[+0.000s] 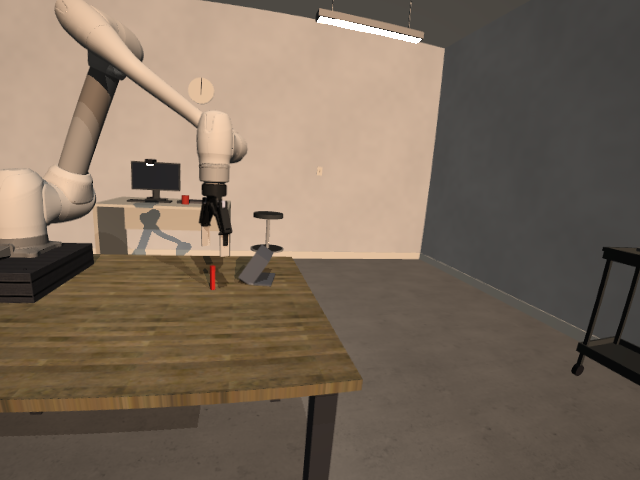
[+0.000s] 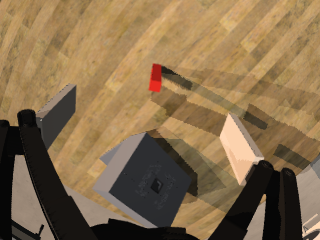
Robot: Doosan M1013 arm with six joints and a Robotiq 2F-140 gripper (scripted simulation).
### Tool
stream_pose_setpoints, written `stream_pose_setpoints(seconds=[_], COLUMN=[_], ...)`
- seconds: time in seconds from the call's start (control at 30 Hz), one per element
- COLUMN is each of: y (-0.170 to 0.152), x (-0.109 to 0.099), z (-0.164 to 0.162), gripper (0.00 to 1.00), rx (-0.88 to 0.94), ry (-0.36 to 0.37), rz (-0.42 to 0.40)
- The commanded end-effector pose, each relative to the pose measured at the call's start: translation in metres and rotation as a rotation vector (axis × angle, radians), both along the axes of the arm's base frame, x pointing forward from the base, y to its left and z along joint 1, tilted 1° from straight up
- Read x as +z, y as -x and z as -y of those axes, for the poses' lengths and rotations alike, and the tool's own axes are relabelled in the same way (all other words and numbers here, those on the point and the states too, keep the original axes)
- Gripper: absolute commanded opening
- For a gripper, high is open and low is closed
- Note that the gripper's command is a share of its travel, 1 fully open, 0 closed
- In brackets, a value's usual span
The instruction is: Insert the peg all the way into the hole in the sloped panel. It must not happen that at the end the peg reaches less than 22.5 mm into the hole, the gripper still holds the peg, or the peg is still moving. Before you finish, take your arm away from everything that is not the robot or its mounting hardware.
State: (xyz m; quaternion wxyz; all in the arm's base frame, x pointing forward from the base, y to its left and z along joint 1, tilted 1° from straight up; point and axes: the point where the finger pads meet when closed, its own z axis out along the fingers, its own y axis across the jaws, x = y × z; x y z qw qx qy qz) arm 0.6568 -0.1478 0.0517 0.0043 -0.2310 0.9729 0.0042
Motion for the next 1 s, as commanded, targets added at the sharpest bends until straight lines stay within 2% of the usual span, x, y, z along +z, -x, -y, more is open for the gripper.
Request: stream_pose_setpoints(seconds=[0.0, 0.97], y=[0.006, 0.01], x=[-0.01, -0.049], z=[0.002, 0.003], gripper=[1.0, 1.0], rx=[0.004, 0.004], ry=[0.001, 0.001], rz=[-0.011, -0.011])
